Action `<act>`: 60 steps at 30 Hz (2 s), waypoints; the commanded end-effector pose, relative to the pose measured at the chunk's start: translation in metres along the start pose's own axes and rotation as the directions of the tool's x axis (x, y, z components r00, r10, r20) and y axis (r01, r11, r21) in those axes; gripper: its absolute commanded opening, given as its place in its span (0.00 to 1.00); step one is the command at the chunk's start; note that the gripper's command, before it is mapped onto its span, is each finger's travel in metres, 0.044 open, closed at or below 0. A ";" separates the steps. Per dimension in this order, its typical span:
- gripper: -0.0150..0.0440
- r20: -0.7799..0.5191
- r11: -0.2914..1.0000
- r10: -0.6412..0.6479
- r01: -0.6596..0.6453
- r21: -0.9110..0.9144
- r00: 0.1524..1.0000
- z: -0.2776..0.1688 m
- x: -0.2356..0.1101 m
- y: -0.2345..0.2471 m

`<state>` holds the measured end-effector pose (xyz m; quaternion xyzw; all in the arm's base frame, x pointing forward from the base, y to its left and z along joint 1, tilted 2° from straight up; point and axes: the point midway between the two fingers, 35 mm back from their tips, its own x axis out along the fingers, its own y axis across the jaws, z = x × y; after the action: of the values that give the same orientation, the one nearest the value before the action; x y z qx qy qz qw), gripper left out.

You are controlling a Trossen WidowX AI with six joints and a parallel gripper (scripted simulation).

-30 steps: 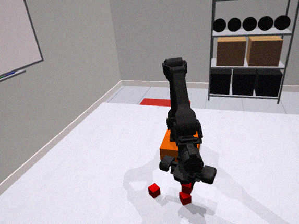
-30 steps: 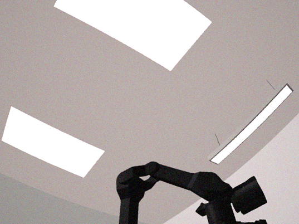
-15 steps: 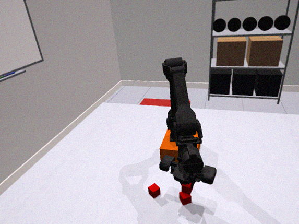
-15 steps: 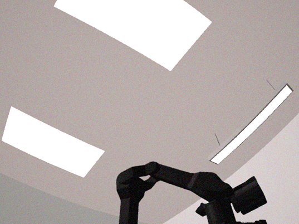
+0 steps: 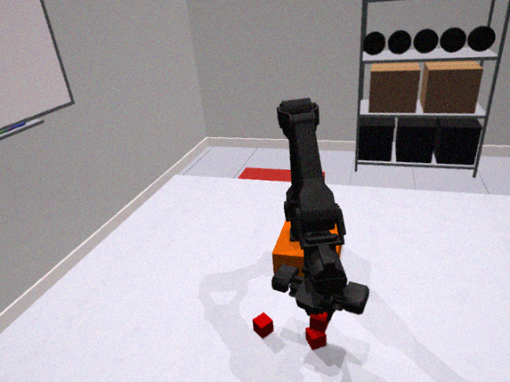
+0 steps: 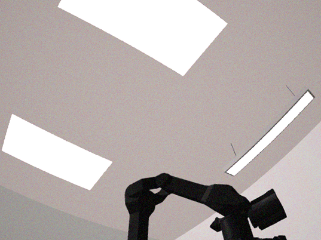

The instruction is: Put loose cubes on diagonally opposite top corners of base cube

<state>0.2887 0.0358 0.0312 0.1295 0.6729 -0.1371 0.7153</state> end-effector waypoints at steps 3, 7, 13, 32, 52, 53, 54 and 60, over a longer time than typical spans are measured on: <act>0.60 0.000 1.000 0.000 0.000 0.000 1.000 0.000 -0.007 0.000; 0.60 0.000 1.000 0.000 0.000 0.000 1.000 0.000 -0.012 0.000; 0.60 0.000 1.000 0.000 0.000 0.000 1.000 0.000 -0.019 0.000; 0.70 -0.004 0.996 -0.005 0.006 0.092 1.000 0.012 -0.037 -0.025; 0.70 -0.001 0.907 -0.016 0.015 0.421 1.000 0.037 -0.045 -0.119; 0.70 -0.001 0.907 -0.016 0.015 0.421 1.000 0.037 -0.034 -0.119; 0.70 -0.001 0.907 -0.016 0.015 0.421 1.000 0.036 -0.024 -0.119; 0.70 -0.001 0.907 -0.016 0.015 0.421 1.000 0.035 -0.009 -0.120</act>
<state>0.2775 -0.0885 0.0504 0.2748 0.6266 -0.2856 0.6711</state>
